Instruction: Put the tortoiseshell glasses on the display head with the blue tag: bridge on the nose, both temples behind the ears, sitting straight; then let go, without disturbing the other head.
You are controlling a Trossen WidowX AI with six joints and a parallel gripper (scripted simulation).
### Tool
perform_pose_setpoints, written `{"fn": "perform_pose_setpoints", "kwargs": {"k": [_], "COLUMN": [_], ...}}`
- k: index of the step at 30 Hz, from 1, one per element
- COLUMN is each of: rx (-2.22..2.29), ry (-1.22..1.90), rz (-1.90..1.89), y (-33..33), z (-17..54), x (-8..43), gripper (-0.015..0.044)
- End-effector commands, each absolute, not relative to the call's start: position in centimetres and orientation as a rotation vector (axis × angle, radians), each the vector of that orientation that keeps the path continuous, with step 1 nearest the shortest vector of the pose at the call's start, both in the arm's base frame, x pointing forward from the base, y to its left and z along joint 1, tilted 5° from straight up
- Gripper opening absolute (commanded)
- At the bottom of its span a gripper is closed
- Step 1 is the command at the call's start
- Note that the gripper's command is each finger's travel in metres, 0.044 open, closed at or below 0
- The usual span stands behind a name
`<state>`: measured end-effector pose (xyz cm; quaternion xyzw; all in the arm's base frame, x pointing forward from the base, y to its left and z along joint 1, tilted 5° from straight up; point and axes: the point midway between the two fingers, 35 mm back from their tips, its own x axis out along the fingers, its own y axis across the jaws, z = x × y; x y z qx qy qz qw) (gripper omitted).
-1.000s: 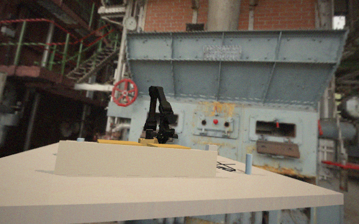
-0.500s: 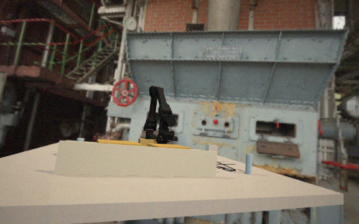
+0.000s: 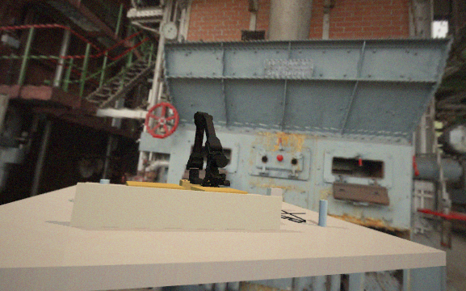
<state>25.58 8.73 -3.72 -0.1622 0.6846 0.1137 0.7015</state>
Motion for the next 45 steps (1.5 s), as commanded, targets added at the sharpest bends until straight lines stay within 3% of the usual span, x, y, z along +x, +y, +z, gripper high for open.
{"fn": "perform_pose_setpoints", "kwargs": {"k": [1, 8, 12, 13, 40, 45], "rx": [-0.371, -0.371, -0.362, -0.362, -0.369, -0.370], "ry": [1.536, 1.536, 1.528, 1.528, 1.535, 1.535], "rz": [0.255, 0.255, 0.253, 0.253, 0.256, 0.255], "y": [8.5, 8.5, 8.6, 8.6, 9.7, 9.2], "z": [-4.4, -4.6, -4.3, -4.3, -3.6, -0.3], "x": [25.2, 25.2, 25.4, 25.4, 24.7, 25.1], "gripper": [0.0000, 0.0000, 0.0105, 0.0107, 0.0107, 0.0107]}}
